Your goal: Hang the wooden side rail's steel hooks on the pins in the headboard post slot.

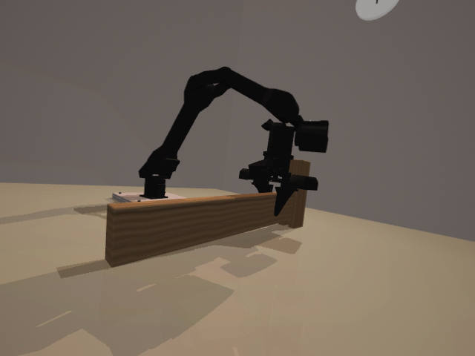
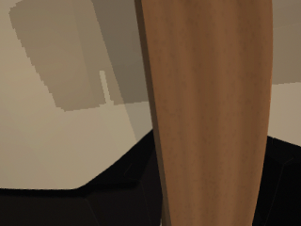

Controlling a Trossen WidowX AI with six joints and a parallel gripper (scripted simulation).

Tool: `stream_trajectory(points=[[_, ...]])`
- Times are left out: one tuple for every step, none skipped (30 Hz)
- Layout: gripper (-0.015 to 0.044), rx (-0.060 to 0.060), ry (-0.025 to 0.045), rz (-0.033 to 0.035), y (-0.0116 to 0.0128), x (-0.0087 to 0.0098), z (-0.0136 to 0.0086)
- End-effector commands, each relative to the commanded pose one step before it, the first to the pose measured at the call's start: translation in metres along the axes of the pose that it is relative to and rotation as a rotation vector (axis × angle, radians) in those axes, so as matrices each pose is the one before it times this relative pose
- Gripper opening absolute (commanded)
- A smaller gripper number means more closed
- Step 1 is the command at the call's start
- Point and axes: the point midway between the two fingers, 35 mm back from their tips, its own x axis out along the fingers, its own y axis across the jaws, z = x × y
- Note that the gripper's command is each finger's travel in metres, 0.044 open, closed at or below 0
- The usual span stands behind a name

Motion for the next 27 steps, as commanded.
stream_trajectory(points=[[0.0000, 0.0036, 0.00720, 0.01700, 0.00293, -0.00586, -0.00210], [0.0000, 0.0000, 0.00001, -0.00001, -0.00011, 0.00012, -0.00012], [0.0000, 0.0000, 0.00001, -0.00001, -0.00011, 0.00012, -0.00012], [0.0000, 0.0000, 0.00001, -0.00001, -0.00011, 0.00012, -0.00012], [0.0000, 0.0000, 0.00001, -0.00001, -0.00011, 0.00012, -0.00012], [0.0000, 0.0000, 0.00001, -0.00001, -0.00011, 0.00012, -0.00012], [0.0000, 0.0000, 0.00001, -0.00001, -0.00011, 0.00012, -0.00012], [0.0000, 0.0000, 0.00001, -0.00001, -0.00011, 0.00012, -0.00012], [0.0000, 0.0000, 0.00000, 0.00000, 0.00000, 0.00008, 0.00000], [0.0000, 0.0000, 0.00000, 0.00000, 0.00000, 0.00008, 0.00000], [0.0000, 0.0000, 0.00000, 0.00000, 0.00000, 0.00017, 0.00000], [0.0000, 0.0000, 0.00000, 0.00000, 0.00000, 0.00017, 0.00000], [0.0000, 0.0000, 0.00000, 0.00000, 0.00000, 0.00017, 0.00000], [0.0000, 0.0000, 0.00000, 0.00000, 0.00000, 0.00017, 0.00000], [0.0000, 0.0000, 0.00000, 0.00000, 0.00000, 0.00017, 0.00000], [0.0000, 0.0000, 0.00000, 0.00000, 0.00000, 0.00017, 0.00000], [0.0000, 0.0000, 0.00000, 0.00000, 0.00000, 0.00017, 0.00000], [0.0000, 0.0000, 0.00000, 0.00000, 0.00000, 0.00017, 0.00000], [0.0000, 0.0000, 0.00000, 0.00000, 0.00000, 0.00017, 0.00000], [0.0000, 0.0000, 0.00000, 0.00000, 0.00000, 0.00017, 0.00000], [0.0000, 0.0000, 0.00000, 0.00000, 0.00000, 0.00017, 0.00000], [0.0000, 0.0000, 0.00000, 0.00000, 0.00000, 0.00017, 0.00000], [0.0000, 0.0000, 0.00000, 0.00000, 0.00000, 0.00017, 0.00000], [0.0000, 0.0000, 0.00000, 0.00000, 0.00000, 0.00017, 0.00000], [0.0000, 0.0000, 0.00000, 0.00000, 0.00000, 0.00017, 0.00000], [0.0000, 0.0000, 0.00000, 0.00000, 0.00000, 0.00017, 0.00000], [0.0000, 0.0000, 0.00000, 0.00000, 0.00000, 0.00017, 0.00000]])
